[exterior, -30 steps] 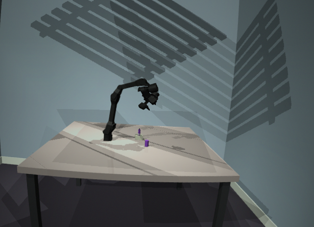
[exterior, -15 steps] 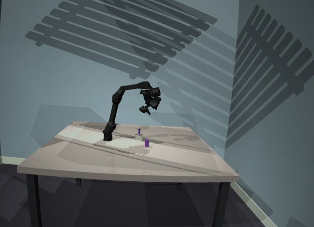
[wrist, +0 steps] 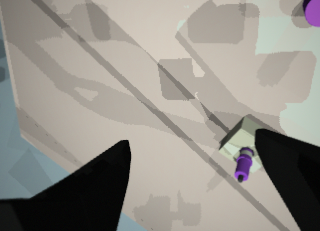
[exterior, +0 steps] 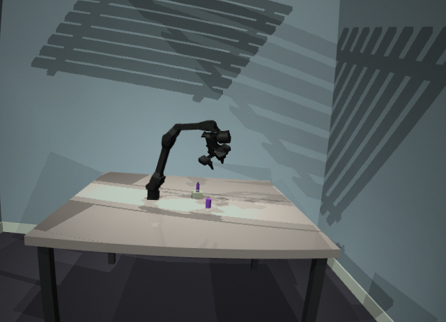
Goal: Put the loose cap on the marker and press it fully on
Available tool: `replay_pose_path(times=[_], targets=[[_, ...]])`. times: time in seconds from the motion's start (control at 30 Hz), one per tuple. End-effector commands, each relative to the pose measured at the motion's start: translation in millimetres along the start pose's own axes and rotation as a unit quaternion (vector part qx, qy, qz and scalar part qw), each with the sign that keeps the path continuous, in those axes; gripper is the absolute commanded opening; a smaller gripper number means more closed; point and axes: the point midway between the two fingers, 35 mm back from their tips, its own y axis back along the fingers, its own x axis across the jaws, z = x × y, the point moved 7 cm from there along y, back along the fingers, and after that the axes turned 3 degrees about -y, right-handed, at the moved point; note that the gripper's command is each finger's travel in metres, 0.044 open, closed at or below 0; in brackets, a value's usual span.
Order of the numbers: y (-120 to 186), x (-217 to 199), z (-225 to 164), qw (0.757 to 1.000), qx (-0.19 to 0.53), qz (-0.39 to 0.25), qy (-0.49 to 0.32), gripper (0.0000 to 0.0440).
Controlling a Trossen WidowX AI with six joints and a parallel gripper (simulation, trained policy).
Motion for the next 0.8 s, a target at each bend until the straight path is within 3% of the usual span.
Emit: replay_pose_path(times=[0.0, 0.77], targets=[[-6.5, -5.3, 6.6, 1.000, 0.001, -0.018, -0.004, 0.0325], [-44.6, -35.2, 40.6, 0.991, 0.000, -0.131, -0.024, 0.0319]])
